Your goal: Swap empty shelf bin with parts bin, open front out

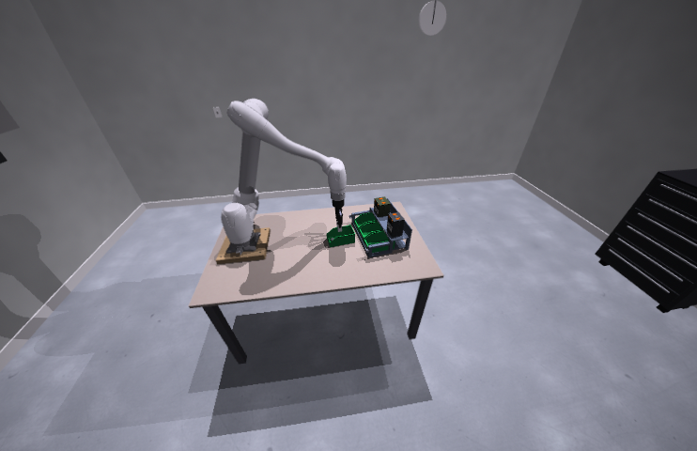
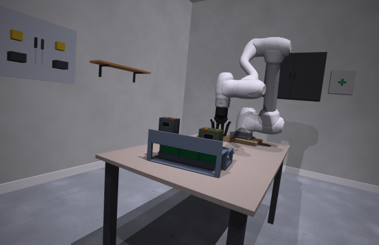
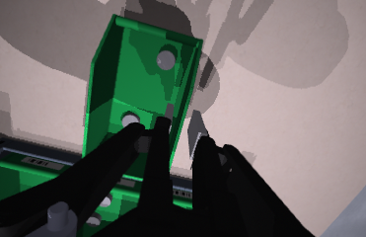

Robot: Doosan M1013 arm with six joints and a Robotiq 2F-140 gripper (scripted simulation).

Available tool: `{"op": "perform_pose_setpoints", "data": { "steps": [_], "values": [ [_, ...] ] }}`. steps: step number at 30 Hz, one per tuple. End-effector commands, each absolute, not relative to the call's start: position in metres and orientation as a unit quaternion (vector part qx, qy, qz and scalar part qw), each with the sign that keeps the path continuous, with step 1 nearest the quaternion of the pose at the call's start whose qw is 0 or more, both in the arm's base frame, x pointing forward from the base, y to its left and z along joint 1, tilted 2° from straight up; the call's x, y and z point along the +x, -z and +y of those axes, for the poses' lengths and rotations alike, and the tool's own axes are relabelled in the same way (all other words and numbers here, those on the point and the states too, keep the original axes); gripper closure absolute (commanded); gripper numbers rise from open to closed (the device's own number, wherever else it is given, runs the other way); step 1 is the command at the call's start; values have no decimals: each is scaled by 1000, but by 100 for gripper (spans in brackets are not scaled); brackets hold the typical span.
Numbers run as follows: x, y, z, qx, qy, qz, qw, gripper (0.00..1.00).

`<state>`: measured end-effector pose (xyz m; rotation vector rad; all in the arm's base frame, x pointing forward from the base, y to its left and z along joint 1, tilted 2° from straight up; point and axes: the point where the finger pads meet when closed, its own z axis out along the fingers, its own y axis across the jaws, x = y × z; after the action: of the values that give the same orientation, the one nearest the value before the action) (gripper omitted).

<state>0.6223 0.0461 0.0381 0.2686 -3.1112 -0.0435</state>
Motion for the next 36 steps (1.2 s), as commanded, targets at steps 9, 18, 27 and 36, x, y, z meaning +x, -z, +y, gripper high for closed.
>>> {"op": "perform_pose_setpoints", "data": {
  "steps": [9, 18, 27, 36],
  "values": [
    [622, -49, 46, 86, 14, -996, 9, 76],
    [623, -59, 46, 86, 14, -996, 9, 76],
    [623, -75, 45, 86, 14, -996, 9, 76],
    [623, -88, 45, 86, 14, -996, 9, 76]
  ]
}}
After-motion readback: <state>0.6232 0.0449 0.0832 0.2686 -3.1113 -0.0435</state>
